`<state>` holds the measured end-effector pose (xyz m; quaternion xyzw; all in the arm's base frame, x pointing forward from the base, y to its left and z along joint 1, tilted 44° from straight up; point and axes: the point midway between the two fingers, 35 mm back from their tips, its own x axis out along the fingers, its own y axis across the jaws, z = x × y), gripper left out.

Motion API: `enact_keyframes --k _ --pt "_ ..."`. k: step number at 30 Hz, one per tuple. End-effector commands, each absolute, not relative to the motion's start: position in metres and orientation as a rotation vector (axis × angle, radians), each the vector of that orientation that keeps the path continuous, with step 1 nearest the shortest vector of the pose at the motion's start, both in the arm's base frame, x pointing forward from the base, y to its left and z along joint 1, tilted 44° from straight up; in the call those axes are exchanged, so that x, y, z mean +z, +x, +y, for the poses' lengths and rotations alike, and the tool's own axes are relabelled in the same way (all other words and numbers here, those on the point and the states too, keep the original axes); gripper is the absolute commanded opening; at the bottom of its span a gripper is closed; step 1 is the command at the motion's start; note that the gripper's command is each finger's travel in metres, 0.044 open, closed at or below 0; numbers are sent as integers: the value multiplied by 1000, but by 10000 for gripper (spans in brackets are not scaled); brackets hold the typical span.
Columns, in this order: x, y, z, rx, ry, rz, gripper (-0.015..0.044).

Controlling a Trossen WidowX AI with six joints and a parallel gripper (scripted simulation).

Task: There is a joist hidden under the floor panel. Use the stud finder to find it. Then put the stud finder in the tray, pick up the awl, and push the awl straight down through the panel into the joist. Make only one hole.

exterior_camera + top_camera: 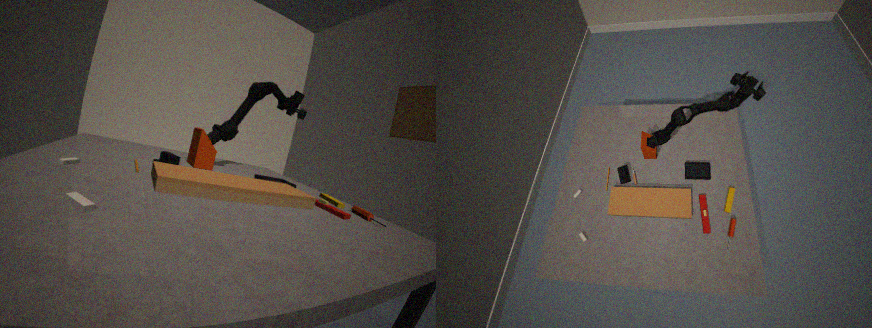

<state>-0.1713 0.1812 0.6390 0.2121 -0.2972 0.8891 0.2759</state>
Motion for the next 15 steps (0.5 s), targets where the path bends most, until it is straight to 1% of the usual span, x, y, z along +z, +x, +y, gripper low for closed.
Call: enact_keyframes --k 1,8,15 --pt "609 -155 241 2286 387 -741 440" --pt "558 -98 326 2098 131 -624 440" --pt "499 -11 386 1902 -79 -475 440"
